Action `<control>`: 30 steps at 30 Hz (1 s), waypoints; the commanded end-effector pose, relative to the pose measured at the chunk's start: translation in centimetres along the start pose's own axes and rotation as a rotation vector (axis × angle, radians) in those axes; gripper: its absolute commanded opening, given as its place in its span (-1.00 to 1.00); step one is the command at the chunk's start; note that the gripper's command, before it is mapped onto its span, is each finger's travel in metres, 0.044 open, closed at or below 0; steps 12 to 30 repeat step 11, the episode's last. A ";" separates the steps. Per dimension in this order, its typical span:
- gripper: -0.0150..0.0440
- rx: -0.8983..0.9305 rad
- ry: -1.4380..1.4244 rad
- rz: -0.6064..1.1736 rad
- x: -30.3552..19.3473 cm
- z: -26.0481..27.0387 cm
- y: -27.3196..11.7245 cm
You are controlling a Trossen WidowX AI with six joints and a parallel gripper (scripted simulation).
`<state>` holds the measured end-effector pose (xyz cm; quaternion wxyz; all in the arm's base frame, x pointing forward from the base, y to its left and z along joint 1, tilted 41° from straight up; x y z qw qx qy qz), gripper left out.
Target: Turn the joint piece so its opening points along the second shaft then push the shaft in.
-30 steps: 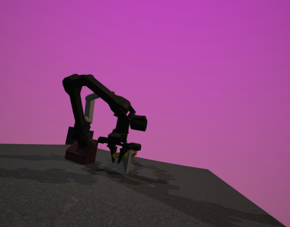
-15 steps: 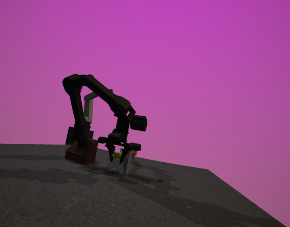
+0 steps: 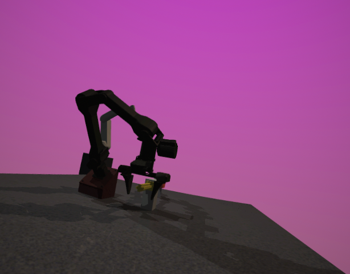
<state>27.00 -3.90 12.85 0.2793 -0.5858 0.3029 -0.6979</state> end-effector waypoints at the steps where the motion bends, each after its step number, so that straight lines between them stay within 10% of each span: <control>1: 1.00 0.001 -0.001 0.001 0.0 0.0 0.0; 30: 1.00 0.001 -0.004 0.007 0.0 0.0 -3.1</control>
Point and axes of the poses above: the point midway between the two fingers, 35 mm back from their tips, its own y axis out along the fingers, its own z axis across the jaws, x = y × z, the point moved 6 cm from there along -y, back along the fingers, and after that the axes turned 12 degrees about y, right-handed, at the moved point
